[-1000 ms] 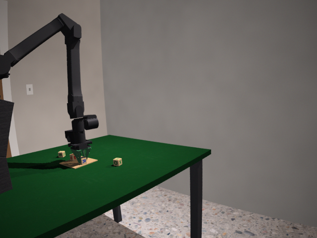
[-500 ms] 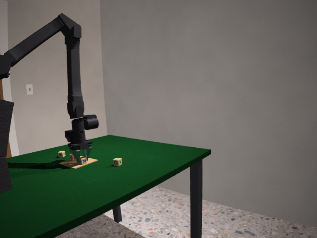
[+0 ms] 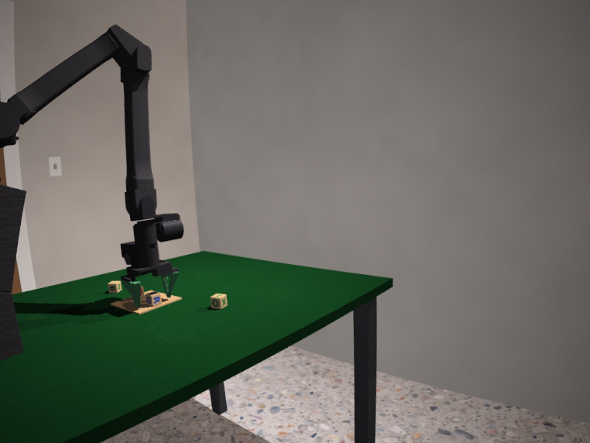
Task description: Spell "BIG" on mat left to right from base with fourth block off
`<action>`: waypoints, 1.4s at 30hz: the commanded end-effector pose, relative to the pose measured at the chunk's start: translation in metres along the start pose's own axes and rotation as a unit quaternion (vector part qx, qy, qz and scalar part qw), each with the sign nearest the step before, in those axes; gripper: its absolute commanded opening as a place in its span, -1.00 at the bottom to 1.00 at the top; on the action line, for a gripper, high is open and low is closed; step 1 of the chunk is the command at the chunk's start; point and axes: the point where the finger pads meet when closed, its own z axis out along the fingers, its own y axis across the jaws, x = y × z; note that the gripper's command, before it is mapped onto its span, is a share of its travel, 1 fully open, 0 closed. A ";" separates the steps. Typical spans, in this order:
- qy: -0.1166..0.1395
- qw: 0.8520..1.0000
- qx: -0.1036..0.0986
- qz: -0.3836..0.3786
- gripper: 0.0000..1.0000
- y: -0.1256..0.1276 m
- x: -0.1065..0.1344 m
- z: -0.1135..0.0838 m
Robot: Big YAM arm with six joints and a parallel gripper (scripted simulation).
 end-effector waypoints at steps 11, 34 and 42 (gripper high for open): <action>-0.001 1.000 -0.008 -0.001 0.94 0.006 -0.004 0.005; 0.002 1.000 0.004 0.002 0.94 -0.004 0.005 -0.031; 0.002 1.000 0.004 0.002 0.94 -0.004 0.004 -0.042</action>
